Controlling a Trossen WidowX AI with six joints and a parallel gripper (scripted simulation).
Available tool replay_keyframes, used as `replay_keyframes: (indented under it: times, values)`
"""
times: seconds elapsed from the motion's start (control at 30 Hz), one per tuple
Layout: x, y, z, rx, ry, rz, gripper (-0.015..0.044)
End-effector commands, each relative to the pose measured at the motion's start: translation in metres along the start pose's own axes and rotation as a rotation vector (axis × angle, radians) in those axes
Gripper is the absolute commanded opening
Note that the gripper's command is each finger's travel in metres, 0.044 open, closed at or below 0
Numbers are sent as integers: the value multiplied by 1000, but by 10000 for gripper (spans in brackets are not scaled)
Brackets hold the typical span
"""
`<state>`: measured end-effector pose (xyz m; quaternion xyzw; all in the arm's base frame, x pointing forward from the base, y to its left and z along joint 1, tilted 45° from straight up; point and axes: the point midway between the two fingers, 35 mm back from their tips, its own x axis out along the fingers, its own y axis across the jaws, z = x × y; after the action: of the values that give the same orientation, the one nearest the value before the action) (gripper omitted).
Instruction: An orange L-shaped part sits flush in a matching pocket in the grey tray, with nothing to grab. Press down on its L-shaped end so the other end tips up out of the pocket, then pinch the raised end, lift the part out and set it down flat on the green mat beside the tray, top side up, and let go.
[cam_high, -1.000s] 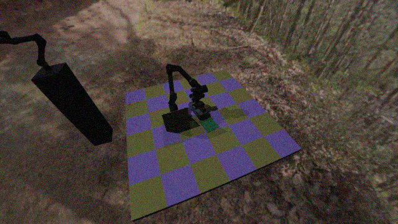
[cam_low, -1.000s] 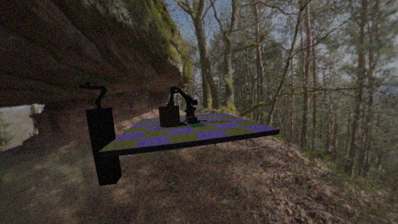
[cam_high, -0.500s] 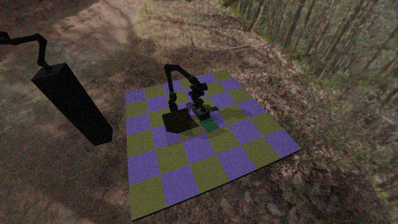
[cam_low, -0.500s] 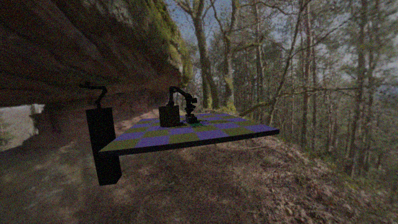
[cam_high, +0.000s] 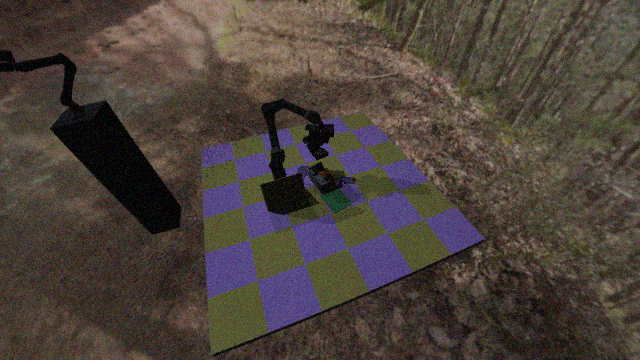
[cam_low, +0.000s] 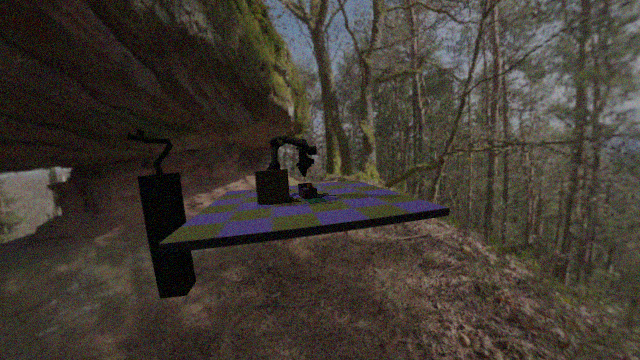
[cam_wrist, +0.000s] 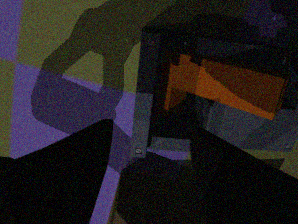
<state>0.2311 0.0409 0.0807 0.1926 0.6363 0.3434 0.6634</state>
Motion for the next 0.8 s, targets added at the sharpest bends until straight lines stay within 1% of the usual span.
replay_keyframes:
  times: [0.0,0.77]
  values:
    - [-4,0,0,-8,0,-5,180]
    - [-1,0,0,0,1,1,180]
